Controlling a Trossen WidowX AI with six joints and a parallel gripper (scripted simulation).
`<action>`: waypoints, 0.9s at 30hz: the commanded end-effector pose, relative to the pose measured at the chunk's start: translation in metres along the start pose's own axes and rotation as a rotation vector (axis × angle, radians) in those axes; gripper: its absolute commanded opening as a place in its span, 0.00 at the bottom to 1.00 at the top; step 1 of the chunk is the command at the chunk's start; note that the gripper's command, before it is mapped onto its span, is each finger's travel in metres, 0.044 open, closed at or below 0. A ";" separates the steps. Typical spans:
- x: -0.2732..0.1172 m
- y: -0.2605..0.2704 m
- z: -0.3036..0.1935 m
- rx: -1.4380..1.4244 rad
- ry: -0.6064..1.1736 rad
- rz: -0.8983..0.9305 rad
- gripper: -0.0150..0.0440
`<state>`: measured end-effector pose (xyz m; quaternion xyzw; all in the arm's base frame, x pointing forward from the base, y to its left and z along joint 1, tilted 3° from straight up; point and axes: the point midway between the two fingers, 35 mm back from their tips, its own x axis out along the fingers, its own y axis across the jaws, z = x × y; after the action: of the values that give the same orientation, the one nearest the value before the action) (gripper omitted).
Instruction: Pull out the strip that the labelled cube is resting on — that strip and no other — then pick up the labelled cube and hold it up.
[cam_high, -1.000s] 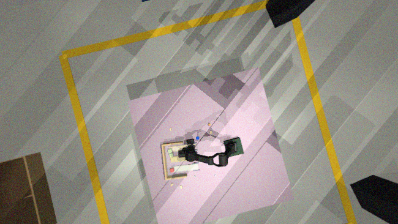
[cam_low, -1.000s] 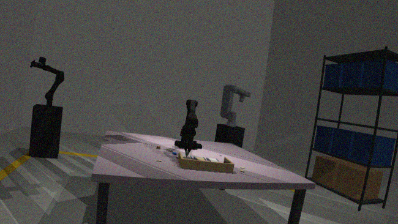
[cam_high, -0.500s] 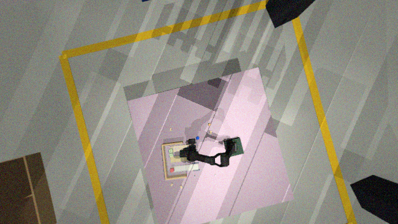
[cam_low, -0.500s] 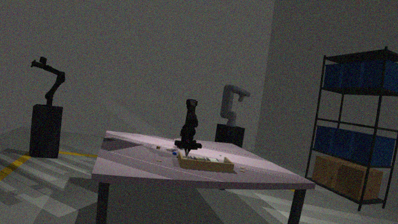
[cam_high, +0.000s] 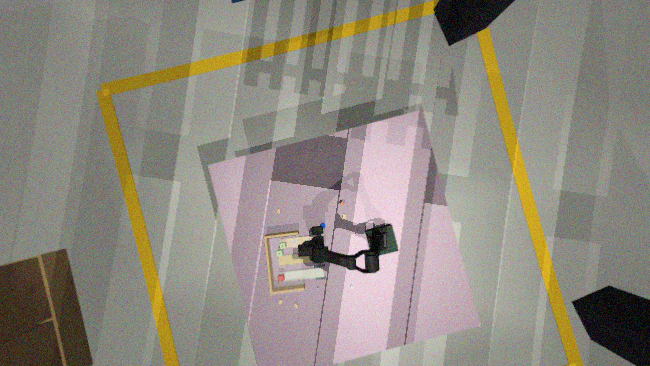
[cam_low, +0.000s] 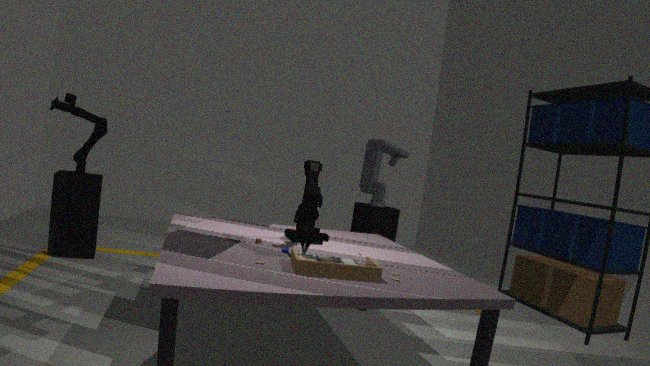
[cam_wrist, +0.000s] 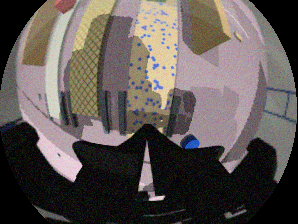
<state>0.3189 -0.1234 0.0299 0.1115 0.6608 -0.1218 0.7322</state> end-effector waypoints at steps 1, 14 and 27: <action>0.005 0.000 -0.013 -0.006 0.024 0.003 0.25; 0.005 0.000 -0.032 -0.006 0.026 0.003 0.25; 0.005 0.000 -0.052 -0.006 0.028 0.003 0.25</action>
<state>0.2819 -0.1115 0.0258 0.1111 0.6601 -0.1221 0.7328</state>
